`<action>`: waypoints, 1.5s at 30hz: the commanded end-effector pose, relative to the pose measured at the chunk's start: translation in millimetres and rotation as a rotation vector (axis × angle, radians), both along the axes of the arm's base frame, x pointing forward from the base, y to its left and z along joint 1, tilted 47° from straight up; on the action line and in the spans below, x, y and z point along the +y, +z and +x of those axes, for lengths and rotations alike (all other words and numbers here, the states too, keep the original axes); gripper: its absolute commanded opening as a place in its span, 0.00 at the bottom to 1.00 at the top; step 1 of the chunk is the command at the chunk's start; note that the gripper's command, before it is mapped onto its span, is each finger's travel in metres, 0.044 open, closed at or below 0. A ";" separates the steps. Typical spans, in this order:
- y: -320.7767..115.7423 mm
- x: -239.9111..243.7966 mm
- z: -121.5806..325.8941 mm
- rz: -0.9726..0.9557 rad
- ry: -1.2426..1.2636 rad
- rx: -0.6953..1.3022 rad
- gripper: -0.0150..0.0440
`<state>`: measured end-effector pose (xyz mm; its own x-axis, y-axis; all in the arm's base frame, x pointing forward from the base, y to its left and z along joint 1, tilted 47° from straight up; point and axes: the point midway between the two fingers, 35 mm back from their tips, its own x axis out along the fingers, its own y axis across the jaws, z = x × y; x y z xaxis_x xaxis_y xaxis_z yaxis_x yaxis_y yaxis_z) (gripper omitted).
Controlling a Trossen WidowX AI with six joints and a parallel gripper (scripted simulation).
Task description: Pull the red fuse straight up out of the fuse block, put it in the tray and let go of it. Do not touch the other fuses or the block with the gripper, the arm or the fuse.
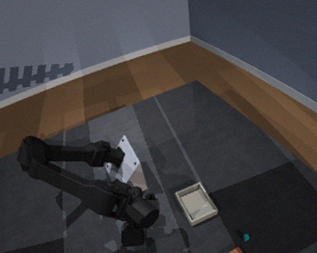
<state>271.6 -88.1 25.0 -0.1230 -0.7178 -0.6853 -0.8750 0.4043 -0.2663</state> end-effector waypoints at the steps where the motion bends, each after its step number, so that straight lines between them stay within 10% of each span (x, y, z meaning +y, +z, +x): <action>1: -3.1 -4.1 -1.7 -0.005 0.002 0.005 0.37; 45: -14.5 -15.2 -4.5 -0.002 -0.001 0.002 0.30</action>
<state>267.0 -103.5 10.4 -0.1261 -0.7187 -0.6838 -0.8751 0.4053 -0.2645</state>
